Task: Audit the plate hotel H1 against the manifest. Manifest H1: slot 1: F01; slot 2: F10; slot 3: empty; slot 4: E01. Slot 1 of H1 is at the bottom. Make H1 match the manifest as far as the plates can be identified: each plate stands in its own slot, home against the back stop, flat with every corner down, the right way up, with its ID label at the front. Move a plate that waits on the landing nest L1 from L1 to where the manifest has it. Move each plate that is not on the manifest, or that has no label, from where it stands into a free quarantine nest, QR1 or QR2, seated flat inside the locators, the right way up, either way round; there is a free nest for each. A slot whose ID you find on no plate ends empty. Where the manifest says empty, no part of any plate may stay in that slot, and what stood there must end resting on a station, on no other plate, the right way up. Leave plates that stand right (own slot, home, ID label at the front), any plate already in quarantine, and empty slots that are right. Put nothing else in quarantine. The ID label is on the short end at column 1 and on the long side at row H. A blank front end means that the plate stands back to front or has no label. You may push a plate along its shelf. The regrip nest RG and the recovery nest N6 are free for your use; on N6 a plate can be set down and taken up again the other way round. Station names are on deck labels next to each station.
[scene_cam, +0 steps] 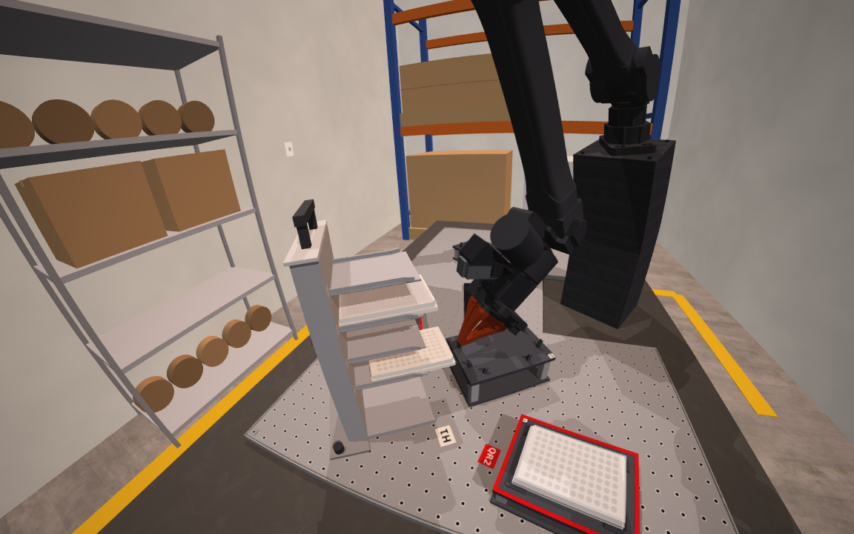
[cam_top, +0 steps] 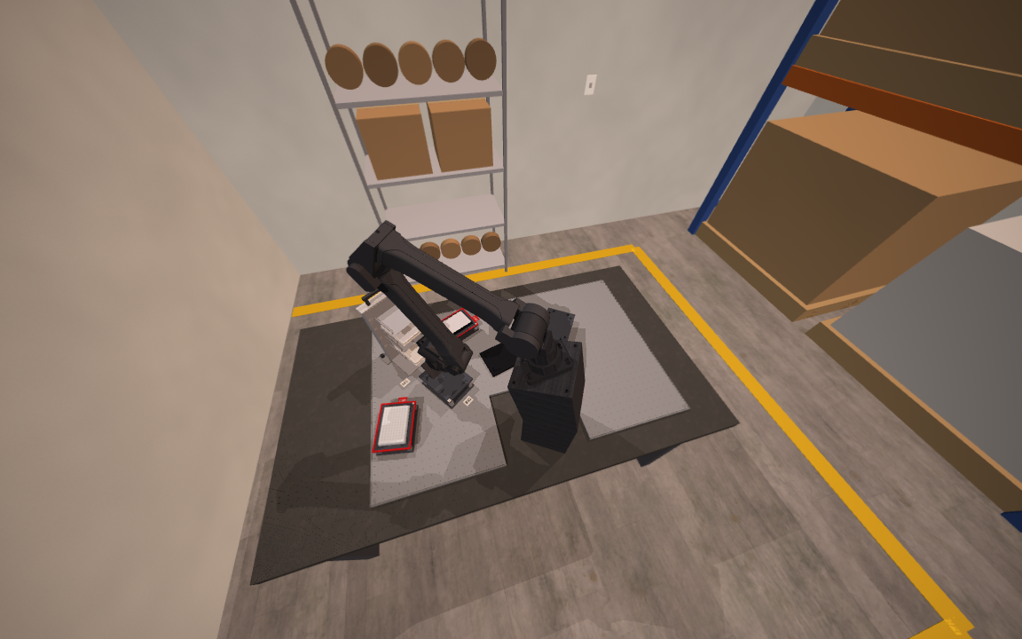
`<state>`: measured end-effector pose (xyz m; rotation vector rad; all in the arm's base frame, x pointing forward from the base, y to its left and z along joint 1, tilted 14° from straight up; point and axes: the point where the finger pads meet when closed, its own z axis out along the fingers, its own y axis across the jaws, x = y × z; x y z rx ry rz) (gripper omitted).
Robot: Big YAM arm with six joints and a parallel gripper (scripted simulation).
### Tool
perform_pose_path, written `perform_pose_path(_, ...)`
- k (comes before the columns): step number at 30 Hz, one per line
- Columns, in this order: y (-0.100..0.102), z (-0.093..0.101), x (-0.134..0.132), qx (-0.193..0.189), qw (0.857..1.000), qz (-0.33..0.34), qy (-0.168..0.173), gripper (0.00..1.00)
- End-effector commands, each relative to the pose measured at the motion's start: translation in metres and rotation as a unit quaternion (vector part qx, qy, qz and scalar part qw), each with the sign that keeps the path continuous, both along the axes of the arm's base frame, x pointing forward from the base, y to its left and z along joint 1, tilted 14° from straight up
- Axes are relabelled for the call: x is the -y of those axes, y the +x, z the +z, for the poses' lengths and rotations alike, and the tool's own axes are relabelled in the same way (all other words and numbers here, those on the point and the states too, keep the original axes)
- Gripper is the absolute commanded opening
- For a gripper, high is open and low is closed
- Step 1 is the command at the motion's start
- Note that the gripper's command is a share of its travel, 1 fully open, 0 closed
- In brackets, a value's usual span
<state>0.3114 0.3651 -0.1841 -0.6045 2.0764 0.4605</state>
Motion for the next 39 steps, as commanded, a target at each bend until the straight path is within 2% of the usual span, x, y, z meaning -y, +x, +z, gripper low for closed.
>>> perform_pose_path(1,0.007,0.004,0.003,0.004,1.0,-0.003,-0.004,0.0)
perform_pose_path(6,0.015,0.014,-0.006,0.012,1.0,-0.003,0.007,0.0)
perform_pose_path(9,0.013,0.007,-0.003,0.006,1.0,-0.003,-0.001,0.0)
perform_pose_path(13,0.018,0.013,-0.008,0.01,1.0,-0.003,0.005,0.0)
perform_pose_path(17,0.017,0.008,-0.005,0.008,1.0,-0.003,0.001,0.0)
perform_pose_path(39,0.029,0.015,-0.015,0.01,1.0,-0.003,0.003,0.0)
